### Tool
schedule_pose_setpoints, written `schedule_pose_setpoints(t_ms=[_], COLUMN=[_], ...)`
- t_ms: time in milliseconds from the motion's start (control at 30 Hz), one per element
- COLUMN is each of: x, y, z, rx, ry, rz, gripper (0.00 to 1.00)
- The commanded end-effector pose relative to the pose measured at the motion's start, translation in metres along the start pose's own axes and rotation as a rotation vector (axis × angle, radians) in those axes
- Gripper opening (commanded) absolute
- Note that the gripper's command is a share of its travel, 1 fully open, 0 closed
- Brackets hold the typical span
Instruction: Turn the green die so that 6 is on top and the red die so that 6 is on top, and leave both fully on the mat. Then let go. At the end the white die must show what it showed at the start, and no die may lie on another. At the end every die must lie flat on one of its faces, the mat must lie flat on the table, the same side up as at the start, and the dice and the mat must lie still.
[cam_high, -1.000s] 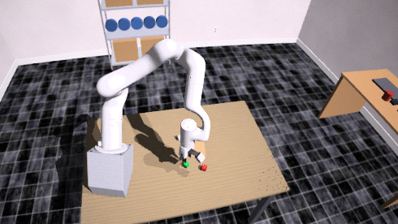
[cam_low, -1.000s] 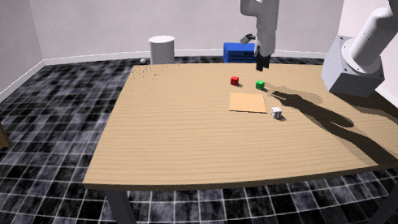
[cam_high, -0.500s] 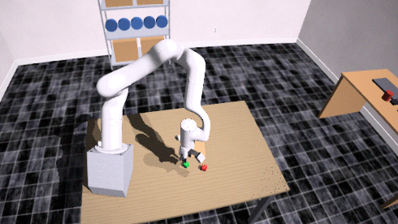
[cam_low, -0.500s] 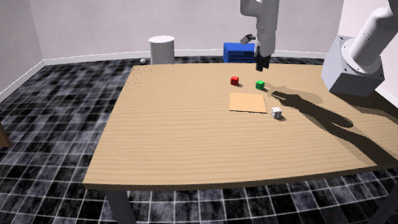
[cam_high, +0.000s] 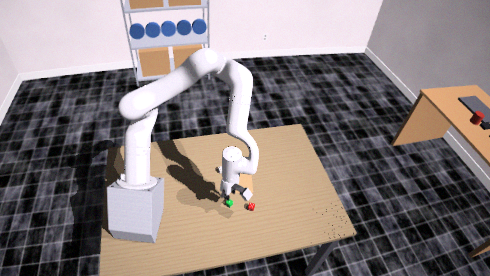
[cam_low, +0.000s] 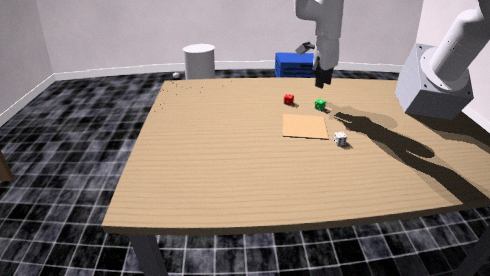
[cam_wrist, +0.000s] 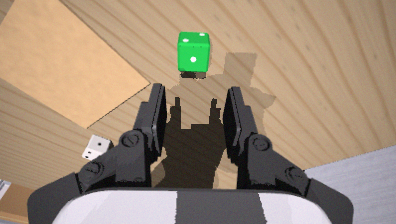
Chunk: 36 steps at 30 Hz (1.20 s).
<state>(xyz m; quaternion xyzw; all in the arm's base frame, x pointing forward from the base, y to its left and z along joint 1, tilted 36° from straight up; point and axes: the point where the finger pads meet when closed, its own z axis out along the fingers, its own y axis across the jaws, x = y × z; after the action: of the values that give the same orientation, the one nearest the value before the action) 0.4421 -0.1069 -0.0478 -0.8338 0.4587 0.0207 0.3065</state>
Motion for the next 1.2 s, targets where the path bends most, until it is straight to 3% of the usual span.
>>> schedule_pose_setpoints(t_ms=[0,667,1167], x=[0.001,0.001,0.001], y=[0.000,-0.001,-0.002], z=[0.000,0.013,0.038], rx=[0.001,0.006,0.006], ry=[0.001,0.001,0.001], rz=[0.000,-0.001,-0.001], gripper=[0.47,0.47,0.47])
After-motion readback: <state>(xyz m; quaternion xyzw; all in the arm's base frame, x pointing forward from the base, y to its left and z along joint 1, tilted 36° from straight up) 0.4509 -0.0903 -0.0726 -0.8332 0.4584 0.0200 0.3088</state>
